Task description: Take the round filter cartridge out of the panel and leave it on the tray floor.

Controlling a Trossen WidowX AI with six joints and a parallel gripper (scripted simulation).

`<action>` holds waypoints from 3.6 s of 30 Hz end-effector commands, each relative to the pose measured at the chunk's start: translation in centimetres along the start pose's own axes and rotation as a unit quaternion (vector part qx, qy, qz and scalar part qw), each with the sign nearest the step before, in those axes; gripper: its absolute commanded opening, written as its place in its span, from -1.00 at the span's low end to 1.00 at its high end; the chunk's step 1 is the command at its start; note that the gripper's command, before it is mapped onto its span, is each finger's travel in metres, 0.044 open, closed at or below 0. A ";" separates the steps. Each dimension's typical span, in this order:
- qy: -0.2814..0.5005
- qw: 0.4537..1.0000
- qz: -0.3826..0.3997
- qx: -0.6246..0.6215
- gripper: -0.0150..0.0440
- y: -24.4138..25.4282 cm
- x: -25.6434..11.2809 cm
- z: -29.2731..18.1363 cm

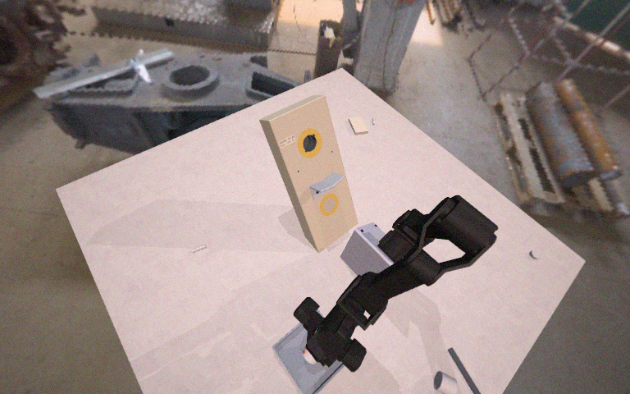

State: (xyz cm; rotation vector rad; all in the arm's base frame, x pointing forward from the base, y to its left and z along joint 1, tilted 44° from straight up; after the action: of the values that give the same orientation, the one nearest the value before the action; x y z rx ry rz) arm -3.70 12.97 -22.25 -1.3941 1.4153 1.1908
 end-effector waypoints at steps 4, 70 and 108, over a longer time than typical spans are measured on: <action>-0.001 1.000 0.000 0.000 0.84 0.0 0.0 0.1; -0.003 1.000 0.002 0.002 1.00 0.2 -4.8 3.0; -0.003 1.000 0.002 0.002 1.00 0.2 -4.8 3.0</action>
State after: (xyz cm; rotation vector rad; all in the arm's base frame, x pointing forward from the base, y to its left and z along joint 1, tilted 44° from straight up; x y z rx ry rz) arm -3.75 16.98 -18.29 -1.3875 1.4177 1.1920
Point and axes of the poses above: the point midway between the two fingers, 35 mm back from their tips, its own x axis out along the fingers, its own y axis across the jaws, z = x × y, the point moved 3 cm from there along -x, back along the fingers, and after that the axes turned 3 degrees about x, right-handed, at the moved point
